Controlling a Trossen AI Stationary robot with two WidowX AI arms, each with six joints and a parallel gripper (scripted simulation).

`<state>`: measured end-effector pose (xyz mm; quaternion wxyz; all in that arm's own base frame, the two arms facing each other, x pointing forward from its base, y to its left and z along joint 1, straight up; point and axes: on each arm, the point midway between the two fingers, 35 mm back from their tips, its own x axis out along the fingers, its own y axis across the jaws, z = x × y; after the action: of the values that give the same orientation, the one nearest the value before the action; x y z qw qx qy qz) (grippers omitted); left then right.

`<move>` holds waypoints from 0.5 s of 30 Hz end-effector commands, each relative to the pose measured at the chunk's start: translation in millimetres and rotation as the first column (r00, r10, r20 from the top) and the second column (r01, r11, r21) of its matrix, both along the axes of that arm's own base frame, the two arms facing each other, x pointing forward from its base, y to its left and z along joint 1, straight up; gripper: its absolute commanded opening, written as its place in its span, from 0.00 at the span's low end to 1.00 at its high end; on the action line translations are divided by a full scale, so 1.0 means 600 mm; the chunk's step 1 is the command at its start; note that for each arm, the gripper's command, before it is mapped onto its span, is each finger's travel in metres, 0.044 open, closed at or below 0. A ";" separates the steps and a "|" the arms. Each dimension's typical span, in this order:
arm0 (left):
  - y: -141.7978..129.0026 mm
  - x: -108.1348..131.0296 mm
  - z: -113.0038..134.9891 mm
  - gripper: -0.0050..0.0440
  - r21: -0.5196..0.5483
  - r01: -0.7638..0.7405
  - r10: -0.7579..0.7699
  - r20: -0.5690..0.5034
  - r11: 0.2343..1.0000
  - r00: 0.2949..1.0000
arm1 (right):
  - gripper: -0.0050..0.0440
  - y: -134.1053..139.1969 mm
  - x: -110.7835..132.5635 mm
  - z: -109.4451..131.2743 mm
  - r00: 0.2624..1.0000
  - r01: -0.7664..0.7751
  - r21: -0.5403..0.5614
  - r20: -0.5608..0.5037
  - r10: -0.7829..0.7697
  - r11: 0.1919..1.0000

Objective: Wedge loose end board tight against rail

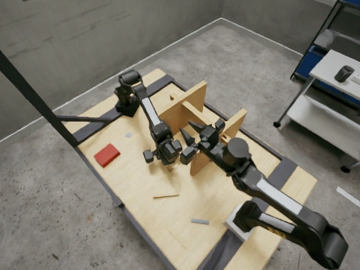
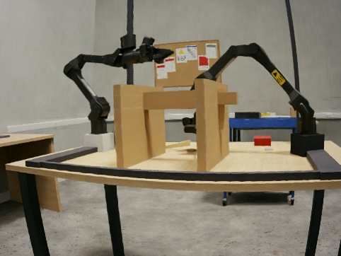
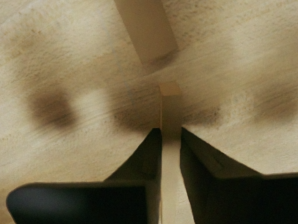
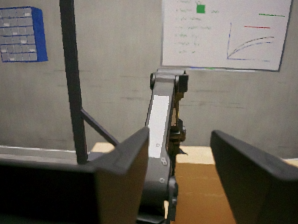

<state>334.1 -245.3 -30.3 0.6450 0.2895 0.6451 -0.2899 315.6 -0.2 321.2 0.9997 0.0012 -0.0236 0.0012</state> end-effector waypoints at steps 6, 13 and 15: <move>-0.001 0.006 0.000 0.12 -0.006 -0.001 0.001 0.014 1.000 1.000 | 0.47 0.002 -0.001 -0.004 1.000 -0.005 0.001 -0.003 0.005 1.000; 0.000 0.005 -0.005 0.12 -0.006 -0.001 0.001 0.013 1.000 1.000 | 0.47 0.002 -0.001 -0.004 1.000 -0.005 0.001 -0.003 0.005 1.000; -0.010 0.018 0.030 0.27 -0.037 0.000 0.002 0.055 0.999 0.998 | 0.47 0.002 -0.001 -0.004 1.000 -0.005 0.001 -0.003 0.005 1.000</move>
<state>335.2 -246.1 -34.1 0.6474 0.2890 0.6426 -0.2904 315.6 -0.2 321.2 0.9997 0.0012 -0.0236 0.0012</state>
